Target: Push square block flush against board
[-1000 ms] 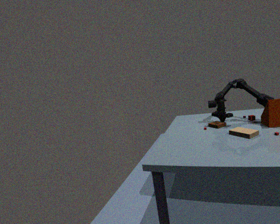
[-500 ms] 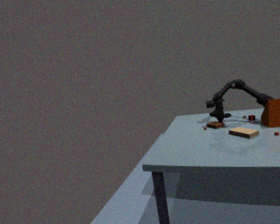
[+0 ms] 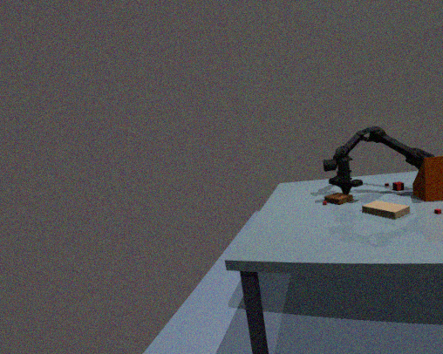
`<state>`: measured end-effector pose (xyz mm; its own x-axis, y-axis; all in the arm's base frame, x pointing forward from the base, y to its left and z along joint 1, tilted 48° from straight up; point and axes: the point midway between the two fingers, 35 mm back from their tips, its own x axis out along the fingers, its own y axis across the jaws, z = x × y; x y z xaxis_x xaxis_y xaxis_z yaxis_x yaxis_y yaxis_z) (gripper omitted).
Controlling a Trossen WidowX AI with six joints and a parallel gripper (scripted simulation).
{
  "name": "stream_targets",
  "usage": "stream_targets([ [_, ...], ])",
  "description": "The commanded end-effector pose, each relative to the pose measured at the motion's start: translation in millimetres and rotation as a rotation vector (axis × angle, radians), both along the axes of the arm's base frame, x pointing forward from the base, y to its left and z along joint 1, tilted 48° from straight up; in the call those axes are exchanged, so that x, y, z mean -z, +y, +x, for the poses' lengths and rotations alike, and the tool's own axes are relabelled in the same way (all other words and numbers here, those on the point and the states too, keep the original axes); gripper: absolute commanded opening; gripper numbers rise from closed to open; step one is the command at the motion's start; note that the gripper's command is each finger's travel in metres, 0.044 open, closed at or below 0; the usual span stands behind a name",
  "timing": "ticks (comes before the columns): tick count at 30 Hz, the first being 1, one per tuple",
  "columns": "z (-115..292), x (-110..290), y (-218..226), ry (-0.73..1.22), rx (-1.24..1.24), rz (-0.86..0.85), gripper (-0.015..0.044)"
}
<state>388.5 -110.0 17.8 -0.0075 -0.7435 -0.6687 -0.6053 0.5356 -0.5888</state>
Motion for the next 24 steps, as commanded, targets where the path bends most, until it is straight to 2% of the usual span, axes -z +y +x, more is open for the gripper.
stream_targets([
  [1, 6.6, 4.4, 3.0, -0.010, 0.003, 0.008, 0.0000],
  [17, 23.1, 16.3, 13.2, -0.010, 0.003, 0.008, 0.0000],
  [24, 18.0, 12.7, 10.1, -0.010, 0.003, 0.008, 0.0000],
])
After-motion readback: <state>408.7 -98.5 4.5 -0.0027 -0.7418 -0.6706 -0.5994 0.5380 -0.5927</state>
